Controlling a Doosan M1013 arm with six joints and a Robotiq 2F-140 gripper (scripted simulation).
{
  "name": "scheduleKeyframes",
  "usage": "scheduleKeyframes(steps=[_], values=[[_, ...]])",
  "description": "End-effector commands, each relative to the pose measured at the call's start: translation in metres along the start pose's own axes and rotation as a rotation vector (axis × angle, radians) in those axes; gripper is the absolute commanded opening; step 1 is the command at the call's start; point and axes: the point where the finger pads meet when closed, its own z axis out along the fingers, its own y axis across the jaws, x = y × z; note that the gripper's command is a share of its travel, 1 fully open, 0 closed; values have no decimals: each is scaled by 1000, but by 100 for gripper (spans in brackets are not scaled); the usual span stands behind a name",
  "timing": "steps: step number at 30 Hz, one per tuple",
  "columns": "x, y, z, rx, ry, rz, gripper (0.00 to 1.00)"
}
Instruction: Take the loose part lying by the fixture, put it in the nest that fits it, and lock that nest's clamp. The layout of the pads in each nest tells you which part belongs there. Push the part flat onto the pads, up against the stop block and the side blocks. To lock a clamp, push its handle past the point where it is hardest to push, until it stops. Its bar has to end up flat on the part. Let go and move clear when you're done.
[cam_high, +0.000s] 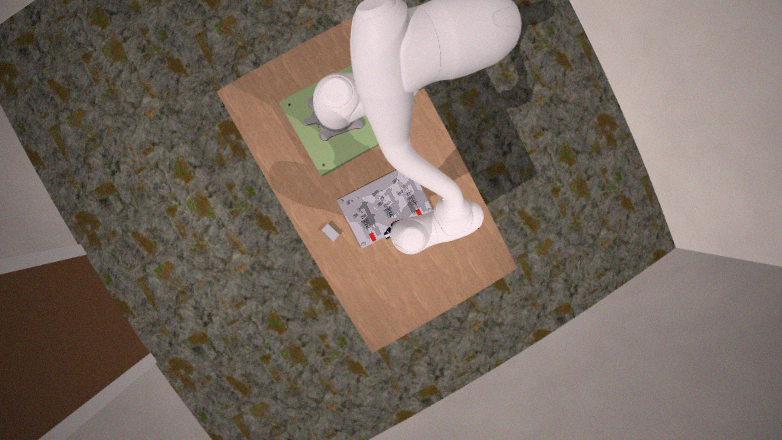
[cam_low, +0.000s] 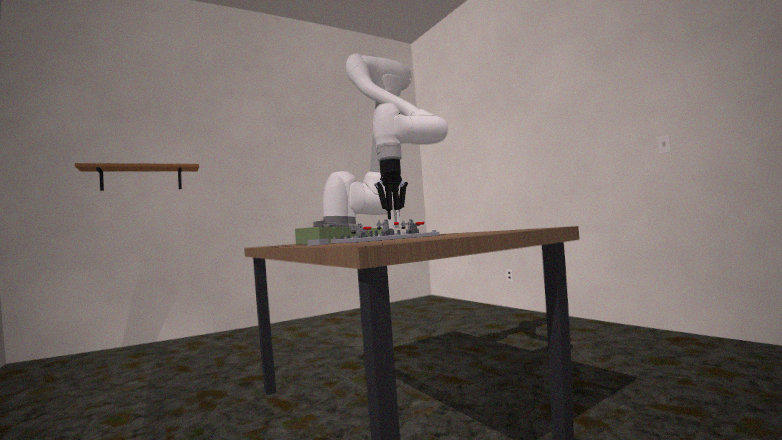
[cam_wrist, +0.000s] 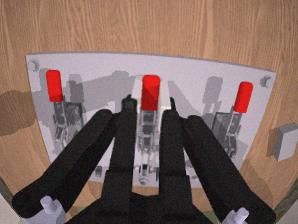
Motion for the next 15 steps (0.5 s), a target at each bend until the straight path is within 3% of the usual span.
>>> scheduleKeyframes(steps=[1,15], values=[[-2,-3,1,2,-3,-6,10],[-5,-3,-5,2,-3,-6,10]])
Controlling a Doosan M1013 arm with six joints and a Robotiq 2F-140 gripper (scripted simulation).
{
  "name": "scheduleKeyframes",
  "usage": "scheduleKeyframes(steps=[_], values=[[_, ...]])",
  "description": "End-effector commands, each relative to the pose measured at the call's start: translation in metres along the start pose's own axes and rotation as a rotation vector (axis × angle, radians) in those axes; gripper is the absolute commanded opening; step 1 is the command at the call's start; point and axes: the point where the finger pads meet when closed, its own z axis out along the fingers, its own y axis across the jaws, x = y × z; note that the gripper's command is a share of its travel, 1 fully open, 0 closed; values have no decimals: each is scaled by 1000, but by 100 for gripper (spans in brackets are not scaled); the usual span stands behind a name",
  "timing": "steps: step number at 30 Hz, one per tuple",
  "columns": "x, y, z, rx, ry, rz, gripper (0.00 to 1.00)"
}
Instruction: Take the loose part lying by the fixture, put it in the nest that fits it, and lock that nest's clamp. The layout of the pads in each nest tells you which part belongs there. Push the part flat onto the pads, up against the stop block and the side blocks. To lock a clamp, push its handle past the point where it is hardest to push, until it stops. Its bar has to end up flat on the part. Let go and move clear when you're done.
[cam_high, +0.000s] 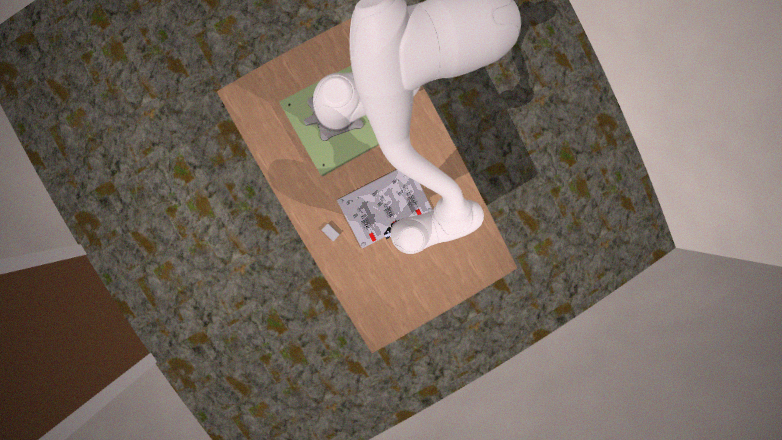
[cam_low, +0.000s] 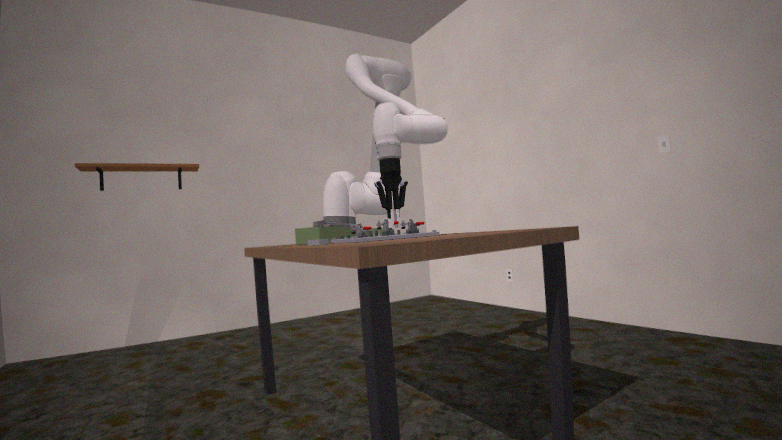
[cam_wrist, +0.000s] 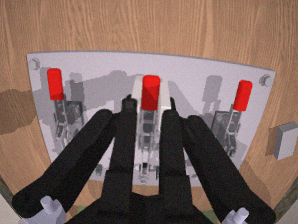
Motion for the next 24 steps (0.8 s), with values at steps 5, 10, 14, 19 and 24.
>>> scheduleKeyframes(steps=[5,10,14,19,24], values=[[-6,-3,-7,3,-4,-5,10],[-8,-3,-10,3,-4,-5,10],[-10,-3,-12,3,-4,-5,10],[-14,-3,-16,3,-4,-5,10],[-19,-3,-19,3,-4,-5,10]])
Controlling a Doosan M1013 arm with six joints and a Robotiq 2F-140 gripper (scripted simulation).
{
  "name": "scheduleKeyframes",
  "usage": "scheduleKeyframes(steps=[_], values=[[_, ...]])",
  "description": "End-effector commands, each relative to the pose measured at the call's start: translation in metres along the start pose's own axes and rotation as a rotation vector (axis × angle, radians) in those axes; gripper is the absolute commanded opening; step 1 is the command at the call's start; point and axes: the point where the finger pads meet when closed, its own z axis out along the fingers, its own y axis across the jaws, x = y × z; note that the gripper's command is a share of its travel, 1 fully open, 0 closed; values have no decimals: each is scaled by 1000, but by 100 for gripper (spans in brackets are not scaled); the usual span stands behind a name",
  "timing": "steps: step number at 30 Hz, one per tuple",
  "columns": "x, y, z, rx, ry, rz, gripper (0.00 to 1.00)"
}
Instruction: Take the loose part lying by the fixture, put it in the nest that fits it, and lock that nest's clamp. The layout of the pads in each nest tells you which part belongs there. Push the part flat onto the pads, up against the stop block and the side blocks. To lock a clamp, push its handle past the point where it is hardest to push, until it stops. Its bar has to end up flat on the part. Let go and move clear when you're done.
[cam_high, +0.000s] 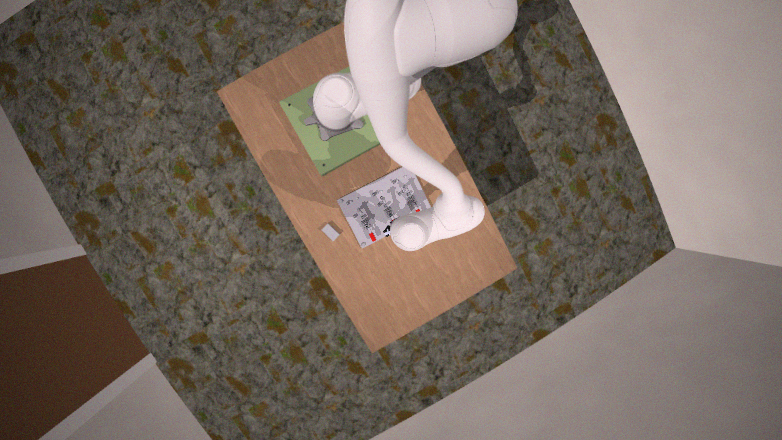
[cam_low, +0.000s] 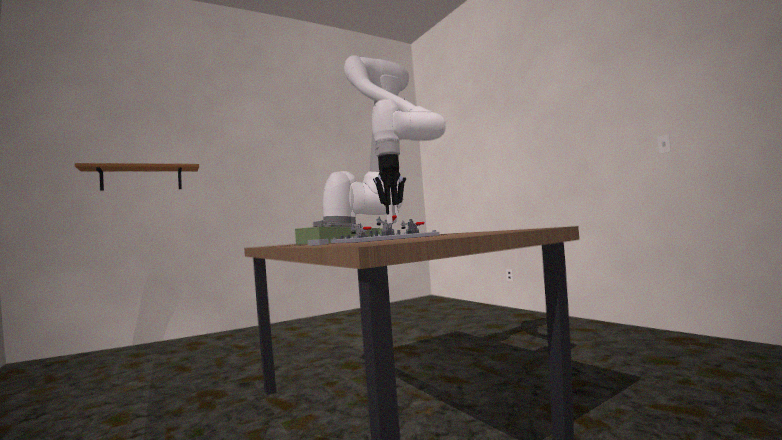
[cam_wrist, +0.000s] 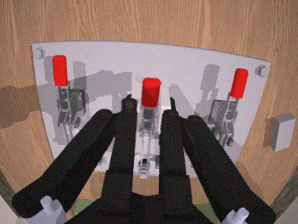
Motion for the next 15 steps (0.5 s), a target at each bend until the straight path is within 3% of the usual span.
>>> scheduleKeyframes(steps=[1,15], values=[[-10,-3,-4,9,-9,5,10],[-22,-3,-9,9,-9,5,10]])
